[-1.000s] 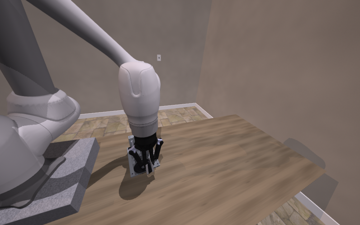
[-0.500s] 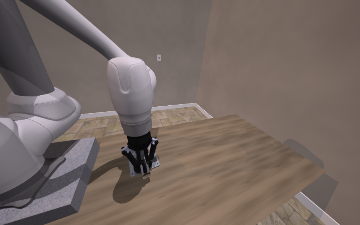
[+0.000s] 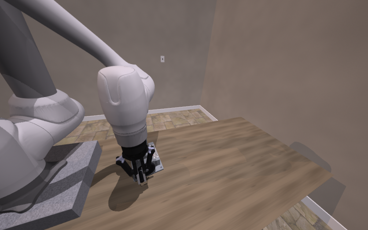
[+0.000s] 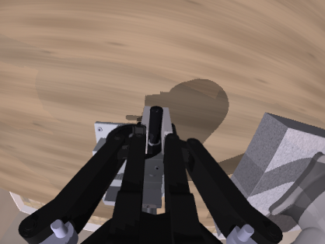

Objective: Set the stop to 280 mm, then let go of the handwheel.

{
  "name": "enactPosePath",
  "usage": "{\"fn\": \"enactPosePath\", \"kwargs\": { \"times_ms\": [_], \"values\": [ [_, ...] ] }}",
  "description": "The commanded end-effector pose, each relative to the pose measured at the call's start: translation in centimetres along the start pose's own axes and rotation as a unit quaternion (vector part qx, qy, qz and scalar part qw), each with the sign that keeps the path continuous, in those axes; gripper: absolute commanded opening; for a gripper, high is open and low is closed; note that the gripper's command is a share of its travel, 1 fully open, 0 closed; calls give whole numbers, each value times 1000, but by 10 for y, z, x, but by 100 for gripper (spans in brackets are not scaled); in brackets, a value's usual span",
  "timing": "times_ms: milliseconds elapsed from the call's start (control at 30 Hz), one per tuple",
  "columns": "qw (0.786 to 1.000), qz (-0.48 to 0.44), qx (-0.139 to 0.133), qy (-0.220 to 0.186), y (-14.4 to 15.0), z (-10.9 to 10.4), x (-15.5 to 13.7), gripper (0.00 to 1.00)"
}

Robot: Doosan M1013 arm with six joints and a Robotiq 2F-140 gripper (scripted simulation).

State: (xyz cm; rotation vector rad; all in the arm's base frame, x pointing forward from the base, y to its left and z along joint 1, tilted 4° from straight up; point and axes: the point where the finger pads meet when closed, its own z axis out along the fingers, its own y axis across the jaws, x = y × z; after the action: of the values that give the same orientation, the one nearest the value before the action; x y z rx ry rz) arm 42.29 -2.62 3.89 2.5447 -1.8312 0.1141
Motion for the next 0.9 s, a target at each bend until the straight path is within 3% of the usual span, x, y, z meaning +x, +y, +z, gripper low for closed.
{"fn": "enactPosePath", "kwargs": {
  "times_ms": [0,867],
  "values": [
    [1000,1,1,0,2,7,0,4],
    [1000,1,1,0,-9,33,0,4]
  ]
}}
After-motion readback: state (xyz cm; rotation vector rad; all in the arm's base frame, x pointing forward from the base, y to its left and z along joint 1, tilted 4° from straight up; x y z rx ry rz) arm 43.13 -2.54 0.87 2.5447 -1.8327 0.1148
